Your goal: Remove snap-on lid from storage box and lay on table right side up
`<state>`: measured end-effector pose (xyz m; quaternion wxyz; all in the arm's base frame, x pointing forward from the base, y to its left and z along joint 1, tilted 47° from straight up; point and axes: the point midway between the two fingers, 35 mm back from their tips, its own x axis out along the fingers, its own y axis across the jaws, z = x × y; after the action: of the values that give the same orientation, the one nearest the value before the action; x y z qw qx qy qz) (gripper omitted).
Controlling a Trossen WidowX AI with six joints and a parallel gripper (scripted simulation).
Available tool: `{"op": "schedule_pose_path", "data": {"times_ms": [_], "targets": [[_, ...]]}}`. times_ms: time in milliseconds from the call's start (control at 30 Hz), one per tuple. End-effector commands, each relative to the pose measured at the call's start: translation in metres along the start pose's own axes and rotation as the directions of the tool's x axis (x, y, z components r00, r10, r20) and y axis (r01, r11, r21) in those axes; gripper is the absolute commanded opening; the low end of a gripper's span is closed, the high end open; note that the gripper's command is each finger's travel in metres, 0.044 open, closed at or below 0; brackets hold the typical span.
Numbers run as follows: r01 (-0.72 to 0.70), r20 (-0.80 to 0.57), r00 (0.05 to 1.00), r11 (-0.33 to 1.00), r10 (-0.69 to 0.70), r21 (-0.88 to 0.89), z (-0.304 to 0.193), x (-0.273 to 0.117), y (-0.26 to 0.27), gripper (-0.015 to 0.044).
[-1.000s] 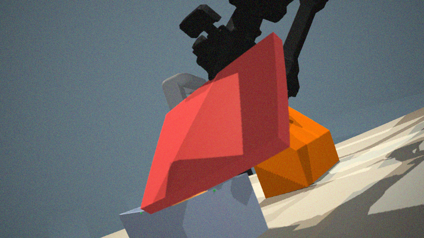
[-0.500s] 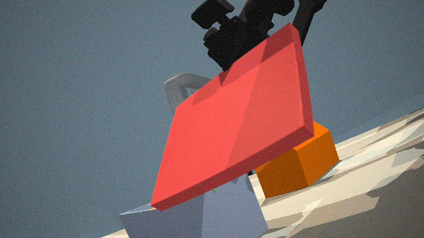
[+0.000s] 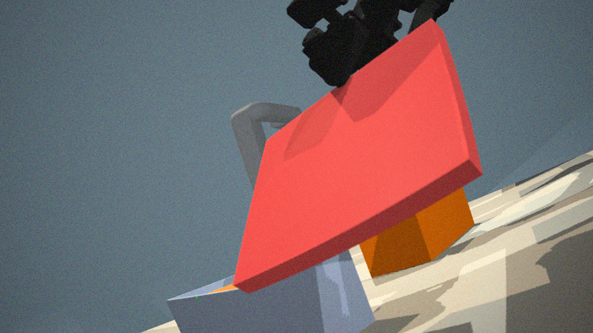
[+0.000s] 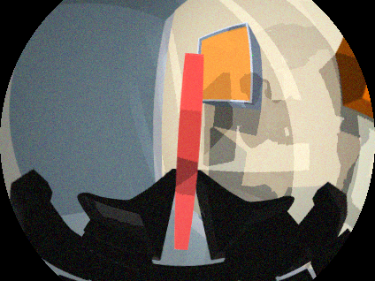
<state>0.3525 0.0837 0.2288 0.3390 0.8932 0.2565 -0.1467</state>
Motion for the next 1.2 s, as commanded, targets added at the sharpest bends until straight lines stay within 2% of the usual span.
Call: {"op": "schedule_pose_path", "data": {"times_ms": [0, 1167], "targets": [[0.004, -0.010, 1.000, 1.000, -0.004, 0.003, -0.011, -0.001, -0.001, 0.0000], [0.002, -0.016, 1.000, 1.000, -0.002, 0.006, -0.082, -0.009, -0.005, 0.0000]]}}
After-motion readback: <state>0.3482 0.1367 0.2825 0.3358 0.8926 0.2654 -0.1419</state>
